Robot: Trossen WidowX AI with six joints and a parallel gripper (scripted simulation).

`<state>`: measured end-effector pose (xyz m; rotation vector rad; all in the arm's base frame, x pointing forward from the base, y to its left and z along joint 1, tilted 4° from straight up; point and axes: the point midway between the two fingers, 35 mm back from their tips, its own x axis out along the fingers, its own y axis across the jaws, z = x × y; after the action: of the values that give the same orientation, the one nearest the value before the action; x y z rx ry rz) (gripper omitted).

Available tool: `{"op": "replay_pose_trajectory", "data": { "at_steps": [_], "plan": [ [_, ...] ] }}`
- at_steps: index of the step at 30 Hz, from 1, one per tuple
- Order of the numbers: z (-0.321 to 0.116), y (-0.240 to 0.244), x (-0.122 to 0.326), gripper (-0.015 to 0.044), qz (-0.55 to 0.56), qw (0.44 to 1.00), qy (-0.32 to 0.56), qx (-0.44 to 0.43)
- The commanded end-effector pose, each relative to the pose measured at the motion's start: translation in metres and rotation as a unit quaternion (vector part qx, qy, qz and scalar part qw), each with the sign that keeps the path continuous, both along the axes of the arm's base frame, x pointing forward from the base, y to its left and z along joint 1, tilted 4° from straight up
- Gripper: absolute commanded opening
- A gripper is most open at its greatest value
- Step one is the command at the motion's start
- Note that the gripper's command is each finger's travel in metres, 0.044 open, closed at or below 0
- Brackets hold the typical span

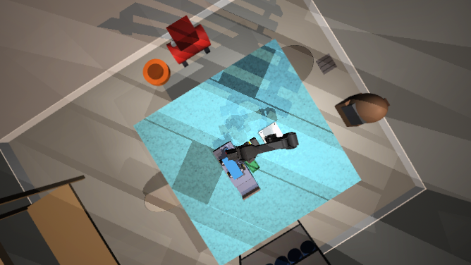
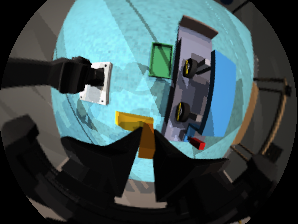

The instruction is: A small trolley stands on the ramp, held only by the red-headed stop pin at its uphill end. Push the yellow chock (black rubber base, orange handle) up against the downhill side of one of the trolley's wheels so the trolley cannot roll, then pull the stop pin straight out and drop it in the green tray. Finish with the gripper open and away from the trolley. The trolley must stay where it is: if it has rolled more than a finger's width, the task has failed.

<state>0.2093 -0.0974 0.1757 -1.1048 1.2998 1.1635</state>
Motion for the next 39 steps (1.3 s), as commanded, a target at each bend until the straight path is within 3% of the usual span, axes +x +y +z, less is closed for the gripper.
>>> {"op": "replay_pose_trajectory", "data": {
  "at_steps": [1, 39],
  "plan": [
    [-0.002, 0.014, 0.004, 0.0000, -0.002, 1.000, 0.001, 0.004],
    [-0.012, 0.159, 0.048, 0.0000, -0.002, 1.000, -0.001, 0.010]
  ]
}}
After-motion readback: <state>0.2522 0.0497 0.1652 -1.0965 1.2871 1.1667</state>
